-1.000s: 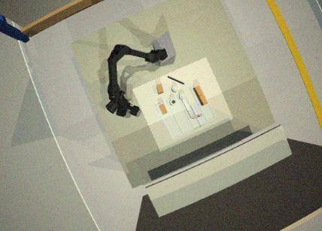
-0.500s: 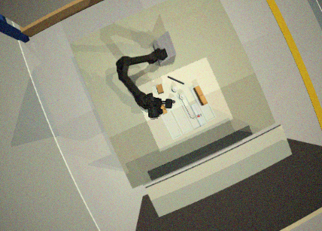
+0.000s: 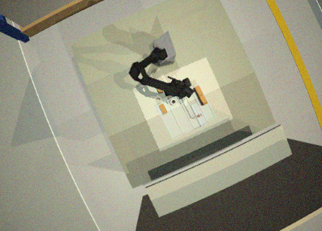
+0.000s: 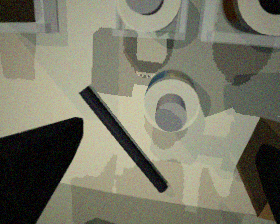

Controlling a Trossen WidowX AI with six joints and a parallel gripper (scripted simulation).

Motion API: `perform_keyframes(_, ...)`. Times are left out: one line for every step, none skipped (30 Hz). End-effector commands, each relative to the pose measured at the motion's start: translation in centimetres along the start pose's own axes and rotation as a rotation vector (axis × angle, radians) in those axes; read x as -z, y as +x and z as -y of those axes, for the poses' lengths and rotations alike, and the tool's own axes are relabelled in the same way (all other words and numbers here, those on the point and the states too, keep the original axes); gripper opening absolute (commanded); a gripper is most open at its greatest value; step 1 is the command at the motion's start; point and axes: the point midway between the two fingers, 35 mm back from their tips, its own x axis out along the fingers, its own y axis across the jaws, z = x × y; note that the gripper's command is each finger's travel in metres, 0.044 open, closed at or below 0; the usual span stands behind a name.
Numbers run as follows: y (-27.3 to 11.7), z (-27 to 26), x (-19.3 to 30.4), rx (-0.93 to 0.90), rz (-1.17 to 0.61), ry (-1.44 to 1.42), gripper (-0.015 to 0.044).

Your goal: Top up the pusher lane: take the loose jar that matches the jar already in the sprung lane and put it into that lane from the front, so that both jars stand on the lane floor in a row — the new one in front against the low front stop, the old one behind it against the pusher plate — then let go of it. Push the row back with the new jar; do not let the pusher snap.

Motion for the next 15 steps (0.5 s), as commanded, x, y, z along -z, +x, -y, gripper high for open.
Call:
perform_keyframes(0.1,0.0,0.6,0.027,0.000,-0.011,0.0440)
perform_keyframes(0.3,0.0,0.5,0.027,0.000,-0.011,0.0440)
perform_keyframes(0.9,0.0,0.5,0.027,0.000,-0.011,0.0440)
perform_keyframes(1.9,0.0,0.5,0.027,0.000,-0.011,0.0440)
perform_keyframes(2.6,0.1,0.5,0.028,0.000,-0.011,0.0440)
perform_keyframes(2.8,0.1,0.6,0.028,0.000,-0.011,0.0440)
perform_keyframes(2.8,0.1,0.6,0.028,0.000,-0.011,0.0440)
perform_keyframes(2.8,0.1,0.6,0.028,0.000,-0.011,0.0440)
perform_keyframes(2.8,0.1,0.6,0.028,0.000,-0.011,0.0440)
perform_keyframes(2.9,0.1,0.6,0.028,0.000,-0.011,0.0440)
perform_keyframes(3.3,0.1,0.6,0.028,0.000,-0.011,0.0440)
perform_keyframes(3.4,0.1,0.7,0.028,0.000,-0.011,0.0440)
perform_keyframes(3.5,0.1,0.7,0.028,0.000,-0.011,0.0440)
perform_keyframes(3.9,0.1,0.7,0.028,0.000,-0.011,0.0440)
perform_keyframes(4.4,0.1,0.7,0.028,0.000,-0.011,0.0440)
